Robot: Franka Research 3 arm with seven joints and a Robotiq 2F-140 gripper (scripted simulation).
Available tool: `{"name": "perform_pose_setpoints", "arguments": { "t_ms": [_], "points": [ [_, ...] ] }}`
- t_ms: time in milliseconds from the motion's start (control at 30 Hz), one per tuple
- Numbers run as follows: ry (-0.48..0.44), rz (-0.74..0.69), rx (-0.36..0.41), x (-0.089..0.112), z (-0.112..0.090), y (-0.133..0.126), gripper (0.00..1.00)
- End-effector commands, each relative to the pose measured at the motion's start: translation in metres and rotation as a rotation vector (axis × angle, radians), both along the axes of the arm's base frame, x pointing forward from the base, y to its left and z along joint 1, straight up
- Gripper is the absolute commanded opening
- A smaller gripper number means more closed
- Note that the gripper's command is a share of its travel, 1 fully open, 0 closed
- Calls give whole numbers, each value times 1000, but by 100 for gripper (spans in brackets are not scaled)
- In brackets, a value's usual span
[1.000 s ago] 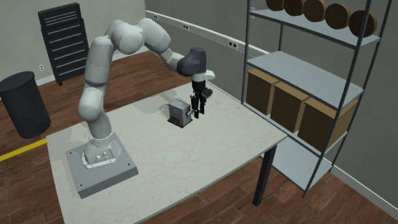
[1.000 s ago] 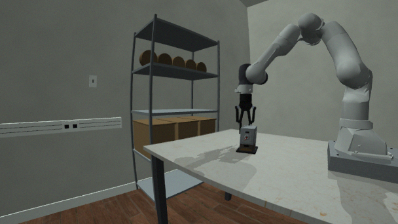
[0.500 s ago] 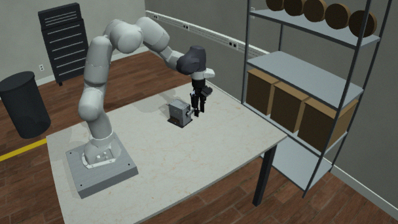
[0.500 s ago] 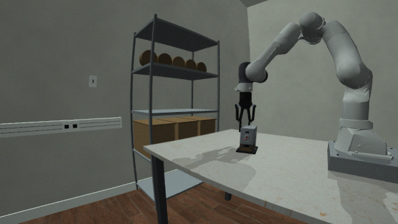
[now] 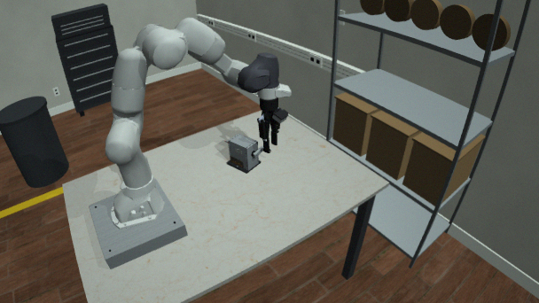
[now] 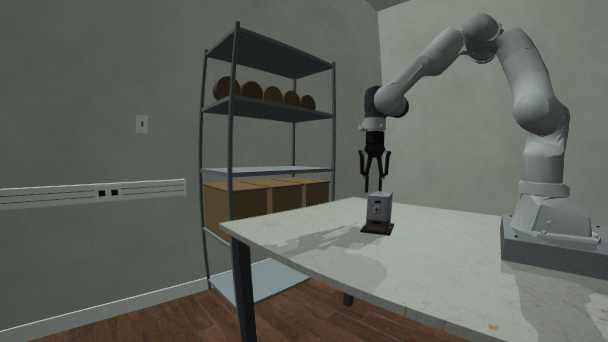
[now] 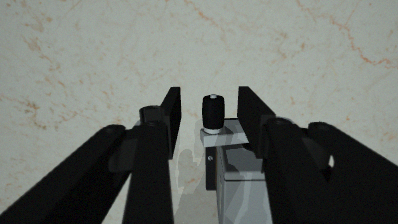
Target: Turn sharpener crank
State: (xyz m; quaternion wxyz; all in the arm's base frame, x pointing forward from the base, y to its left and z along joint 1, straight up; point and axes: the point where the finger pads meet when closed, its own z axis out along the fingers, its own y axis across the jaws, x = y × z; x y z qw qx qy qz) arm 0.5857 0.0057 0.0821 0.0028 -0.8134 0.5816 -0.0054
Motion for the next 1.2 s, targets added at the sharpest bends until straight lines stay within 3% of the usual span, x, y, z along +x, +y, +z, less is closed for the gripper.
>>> {"name": "perform_pose_setpoints", "arguments": {
  "t_ms": [0, 533, 567, 1167],
  "points": [
    [13, 9, 2, -4, 9, -1, 39],
    [13, 9, 2, -4, 22, -1, 39],
    [13, 9, 2, -4, 22, -1, 10],
    [13, 9, 2, -4, 22, -1, 10]
  ]
}}
